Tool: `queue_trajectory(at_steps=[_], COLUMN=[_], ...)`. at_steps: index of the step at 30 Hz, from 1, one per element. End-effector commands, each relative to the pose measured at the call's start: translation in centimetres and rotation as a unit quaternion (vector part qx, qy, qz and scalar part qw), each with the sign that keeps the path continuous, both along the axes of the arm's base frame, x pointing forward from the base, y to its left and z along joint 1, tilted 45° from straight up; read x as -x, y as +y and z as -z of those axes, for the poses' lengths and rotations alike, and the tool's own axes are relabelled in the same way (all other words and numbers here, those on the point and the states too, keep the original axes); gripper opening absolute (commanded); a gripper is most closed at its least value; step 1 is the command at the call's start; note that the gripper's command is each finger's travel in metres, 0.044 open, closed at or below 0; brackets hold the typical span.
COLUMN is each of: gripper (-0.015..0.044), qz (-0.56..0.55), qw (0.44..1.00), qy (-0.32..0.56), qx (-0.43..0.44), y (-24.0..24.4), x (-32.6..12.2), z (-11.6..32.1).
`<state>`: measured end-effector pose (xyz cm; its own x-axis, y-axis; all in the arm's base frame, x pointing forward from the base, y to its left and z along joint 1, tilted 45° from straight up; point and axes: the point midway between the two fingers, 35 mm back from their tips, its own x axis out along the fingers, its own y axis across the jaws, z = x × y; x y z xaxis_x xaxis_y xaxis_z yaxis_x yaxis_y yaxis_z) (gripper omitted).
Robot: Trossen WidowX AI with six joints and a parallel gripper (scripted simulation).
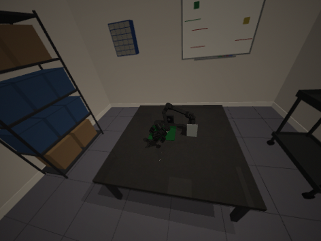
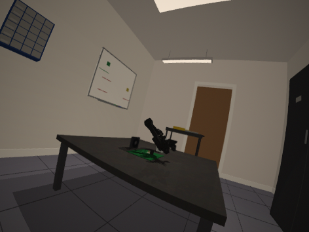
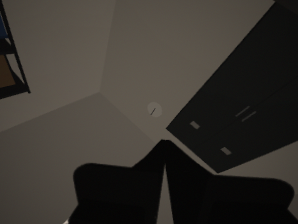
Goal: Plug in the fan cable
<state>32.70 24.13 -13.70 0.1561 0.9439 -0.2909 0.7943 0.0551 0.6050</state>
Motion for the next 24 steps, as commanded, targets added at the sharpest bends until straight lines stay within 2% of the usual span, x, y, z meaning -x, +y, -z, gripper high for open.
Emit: queue_trajectory(at_steps=[1,5,11,17,24], gripper=[0.0026,0.0131,0.0289,0.044,0.044], qz=[0.0,0.019,0.076,0.09,0.056], qw=[1.0,0.999,0.977,0.923,0.814], qy=[0.0,0.014,0.062,0.09,0.091], qx=[0.0,0.032,0.187,0.363,0.571], y=[0.0,0.3,0.4,-1.2,-5.0], x=[0.0,-0.8,-2.5,-2.0,0.5], z=[0.0,0.6,2.7,3.2,0.1])
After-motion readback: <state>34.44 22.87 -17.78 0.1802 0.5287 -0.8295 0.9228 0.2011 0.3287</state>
